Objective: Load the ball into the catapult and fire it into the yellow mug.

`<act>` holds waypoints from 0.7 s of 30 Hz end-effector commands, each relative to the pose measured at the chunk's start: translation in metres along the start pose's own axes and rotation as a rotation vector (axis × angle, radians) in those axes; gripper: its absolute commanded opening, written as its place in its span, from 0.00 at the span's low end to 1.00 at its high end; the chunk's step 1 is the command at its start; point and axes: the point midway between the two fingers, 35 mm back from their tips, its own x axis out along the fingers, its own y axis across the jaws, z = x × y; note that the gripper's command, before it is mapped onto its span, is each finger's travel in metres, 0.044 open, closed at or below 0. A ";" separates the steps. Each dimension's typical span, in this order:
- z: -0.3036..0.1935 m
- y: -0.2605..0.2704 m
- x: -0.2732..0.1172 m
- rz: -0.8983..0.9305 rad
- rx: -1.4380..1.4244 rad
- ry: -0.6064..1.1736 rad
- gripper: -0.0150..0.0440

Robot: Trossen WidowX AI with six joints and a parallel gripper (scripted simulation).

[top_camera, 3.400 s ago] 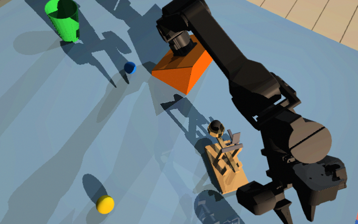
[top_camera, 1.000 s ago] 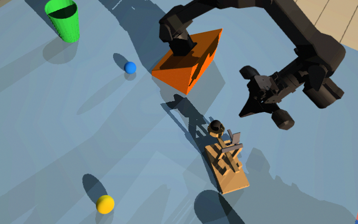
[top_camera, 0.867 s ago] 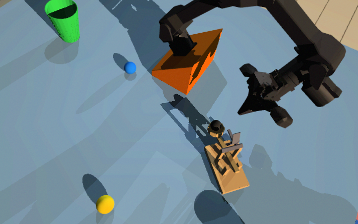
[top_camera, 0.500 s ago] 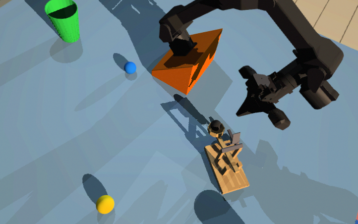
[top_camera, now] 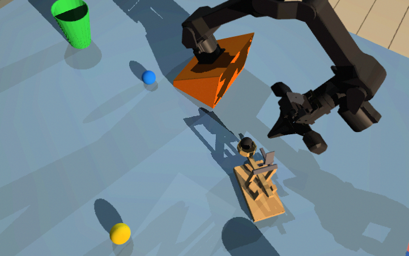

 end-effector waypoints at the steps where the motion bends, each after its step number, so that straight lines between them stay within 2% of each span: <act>1: -0.006 -0.001 0.006 -0.006 -0.006 -0.003 0.25; 21: -0.029 -0.003 0.029 -0.027 -0.019 -0.002 0.25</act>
